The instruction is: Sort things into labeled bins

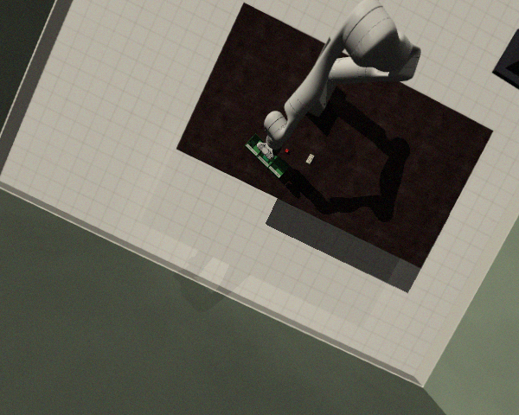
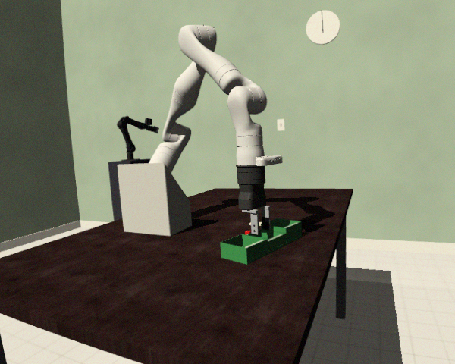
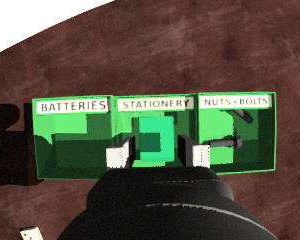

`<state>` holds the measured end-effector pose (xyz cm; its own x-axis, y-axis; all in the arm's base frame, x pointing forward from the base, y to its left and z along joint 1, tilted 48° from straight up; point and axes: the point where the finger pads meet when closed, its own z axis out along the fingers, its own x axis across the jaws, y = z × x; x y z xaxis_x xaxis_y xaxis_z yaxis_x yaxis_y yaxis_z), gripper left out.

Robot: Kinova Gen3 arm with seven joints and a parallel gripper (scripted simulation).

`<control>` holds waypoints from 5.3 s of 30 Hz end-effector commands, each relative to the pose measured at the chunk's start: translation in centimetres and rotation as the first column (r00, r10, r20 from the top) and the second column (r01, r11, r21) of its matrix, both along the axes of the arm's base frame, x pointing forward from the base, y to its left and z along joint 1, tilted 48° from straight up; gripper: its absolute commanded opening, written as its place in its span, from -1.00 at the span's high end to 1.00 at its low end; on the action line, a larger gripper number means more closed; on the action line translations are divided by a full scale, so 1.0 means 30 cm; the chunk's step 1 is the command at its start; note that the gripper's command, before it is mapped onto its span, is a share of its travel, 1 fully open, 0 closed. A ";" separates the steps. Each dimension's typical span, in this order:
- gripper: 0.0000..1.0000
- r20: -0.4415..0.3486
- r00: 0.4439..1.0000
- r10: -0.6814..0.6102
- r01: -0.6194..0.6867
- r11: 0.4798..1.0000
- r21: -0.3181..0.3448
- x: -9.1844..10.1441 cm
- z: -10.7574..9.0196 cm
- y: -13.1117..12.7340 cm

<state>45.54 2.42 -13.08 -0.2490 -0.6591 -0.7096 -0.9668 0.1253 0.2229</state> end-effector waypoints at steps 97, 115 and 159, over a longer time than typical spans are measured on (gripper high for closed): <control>-1.00 0.003 1.000 -0.004 0.004 1.000 -0.003 0.035 0.361 -0.406; -1.00 0.003 1.000 -0.004 0.004 1.000 -0.003 0.035 0.361 -0.406; -1.00 0.003 1.000 -0.004 0.004 1.000 -0.003 0.035 0.361 -0.406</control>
<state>46.54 -9.64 -2.29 -0.2492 -0.6599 -0.7088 -0.9669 0.1281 0.2207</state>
